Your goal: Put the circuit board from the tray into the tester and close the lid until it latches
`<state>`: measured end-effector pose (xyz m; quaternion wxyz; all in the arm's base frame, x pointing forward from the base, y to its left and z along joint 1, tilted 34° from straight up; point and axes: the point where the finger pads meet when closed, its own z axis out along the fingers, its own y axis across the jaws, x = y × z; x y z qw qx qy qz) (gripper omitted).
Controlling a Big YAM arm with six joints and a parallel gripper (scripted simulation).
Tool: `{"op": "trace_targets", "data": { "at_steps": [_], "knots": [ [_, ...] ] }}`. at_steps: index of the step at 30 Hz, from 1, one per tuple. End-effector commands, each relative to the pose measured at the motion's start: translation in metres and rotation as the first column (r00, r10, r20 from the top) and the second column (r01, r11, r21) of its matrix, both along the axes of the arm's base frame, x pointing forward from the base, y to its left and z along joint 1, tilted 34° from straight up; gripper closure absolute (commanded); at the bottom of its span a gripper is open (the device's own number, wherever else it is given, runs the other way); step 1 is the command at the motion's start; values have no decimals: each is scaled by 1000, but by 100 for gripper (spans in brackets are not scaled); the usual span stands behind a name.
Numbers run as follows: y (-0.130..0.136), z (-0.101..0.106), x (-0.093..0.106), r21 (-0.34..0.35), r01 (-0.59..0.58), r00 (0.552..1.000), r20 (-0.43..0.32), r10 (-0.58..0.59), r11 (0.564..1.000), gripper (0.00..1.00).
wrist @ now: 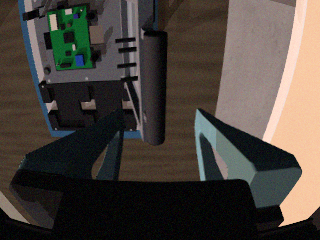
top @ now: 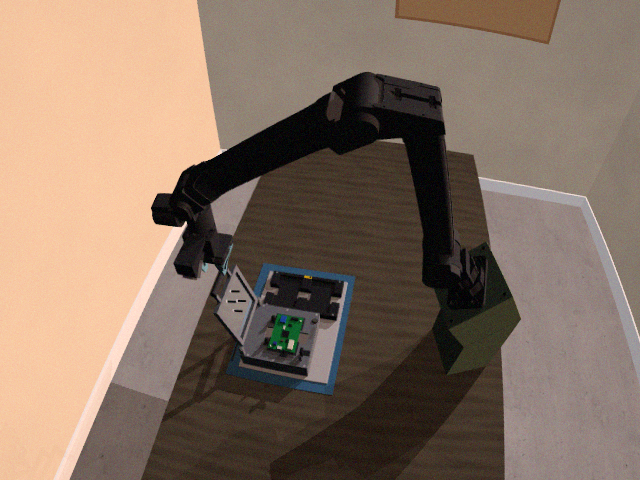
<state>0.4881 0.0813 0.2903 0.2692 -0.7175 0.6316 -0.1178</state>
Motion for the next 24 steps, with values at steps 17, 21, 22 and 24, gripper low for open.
{"op": "trace_targets", "data": {
  "at_steps": [17, 21, 22, 24],
  "knots": [
    [11, -28, 18, 5, -2, 1000, -3, 2, 1000, 52],
    [13, -34, 21, 6, -2, 1000, -4, 2, 1000, 52],
    [13, -35, 21, 6, -2, 1000, -4, 2, 1000, 52],
    [14, -37, 22, 5, -3, 1000, -5, 3, 1000, 52]
  ]
}}
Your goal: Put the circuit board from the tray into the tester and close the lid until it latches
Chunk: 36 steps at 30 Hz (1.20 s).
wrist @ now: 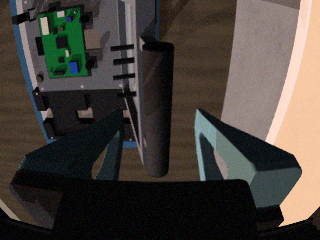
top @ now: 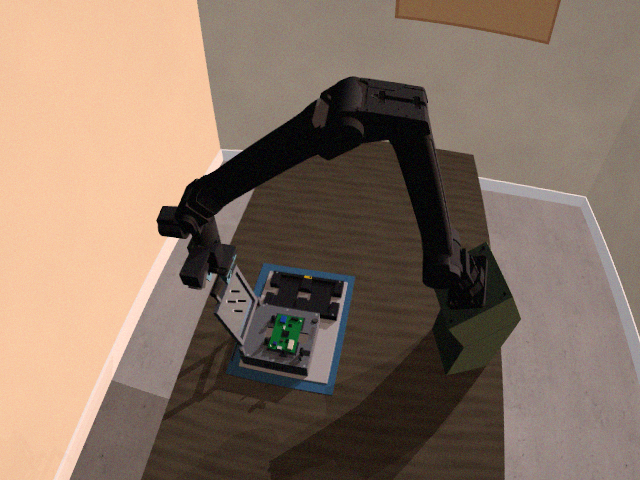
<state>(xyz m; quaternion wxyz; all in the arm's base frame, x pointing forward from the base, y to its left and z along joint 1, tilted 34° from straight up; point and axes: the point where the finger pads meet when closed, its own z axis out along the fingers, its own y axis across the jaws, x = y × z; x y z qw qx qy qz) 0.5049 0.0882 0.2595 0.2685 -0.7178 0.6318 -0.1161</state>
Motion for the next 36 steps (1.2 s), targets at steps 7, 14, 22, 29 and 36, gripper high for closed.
{"op": "trace_targets", "data": {
  "at_steps": [7, 14, 22, 29, 36],
  "knots": [
    [7, -7, 8, 4, -2, 1000, 3, 2, 1000, 52],
    [8, -8, 8, 4, -3, 1000, 2, 3, 1000, 52],
    [8, -8, 8, 3, -3, 1000, 0, 3, 1000, 52],
    [8, -8, 8, 3, -4, 1000, 0, 4, 1000, 52],
    [8, -8, 8, 3, -4, 1000, 0, 4, 1000, 52]
  ]
}}
